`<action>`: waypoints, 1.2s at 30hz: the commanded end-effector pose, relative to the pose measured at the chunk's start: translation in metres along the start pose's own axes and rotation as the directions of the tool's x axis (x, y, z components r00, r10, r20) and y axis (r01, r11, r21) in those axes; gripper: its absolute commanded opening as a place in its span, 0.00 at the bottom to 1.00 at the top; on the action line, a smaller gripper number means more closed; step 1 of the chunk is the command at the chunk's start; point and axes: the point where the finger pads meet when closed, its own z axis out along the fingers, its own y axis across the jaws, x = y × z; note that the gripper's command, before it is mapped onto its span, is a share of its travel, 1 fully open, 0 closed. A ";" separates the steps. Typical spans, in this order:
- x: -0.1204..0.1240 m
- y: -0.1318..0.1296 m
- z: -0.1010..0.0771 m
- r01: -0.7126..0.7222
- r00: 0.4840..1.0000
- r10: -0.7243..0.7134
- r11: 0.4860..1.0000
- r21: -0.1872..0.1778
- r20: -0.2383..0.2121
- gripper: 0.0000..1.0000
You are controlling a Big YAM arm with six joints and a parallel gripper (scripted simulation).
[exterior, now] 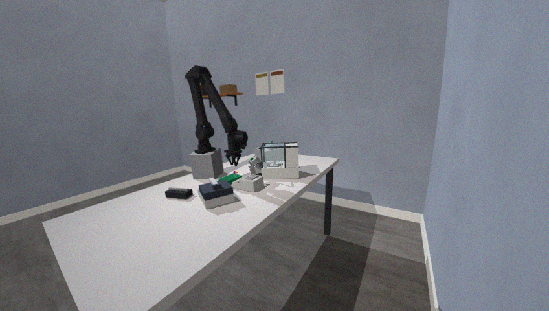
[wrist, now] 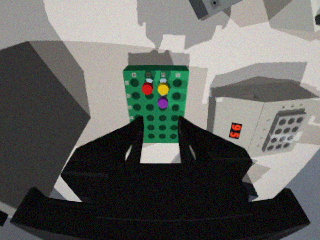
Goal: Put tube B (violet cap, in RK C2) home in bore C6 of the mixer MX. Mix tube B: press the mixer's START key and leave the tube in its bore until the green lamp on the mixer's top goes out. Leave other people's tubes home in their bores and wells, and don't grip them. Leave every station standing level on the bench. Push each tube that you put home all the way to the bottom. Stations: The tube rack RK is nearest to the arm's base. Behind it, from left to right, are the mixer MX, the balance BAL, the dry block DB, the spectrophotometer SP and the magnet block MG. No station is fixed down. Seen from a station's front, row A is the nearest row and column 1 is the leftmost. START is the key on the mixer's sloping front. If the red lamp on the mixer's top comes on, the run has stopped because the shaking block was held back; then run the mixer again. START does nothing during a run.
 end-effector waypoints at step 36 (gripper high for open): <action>0.002 -0.013 -0.005 -0.003 1.000 0.003 1.000 0.029 0.008 0.36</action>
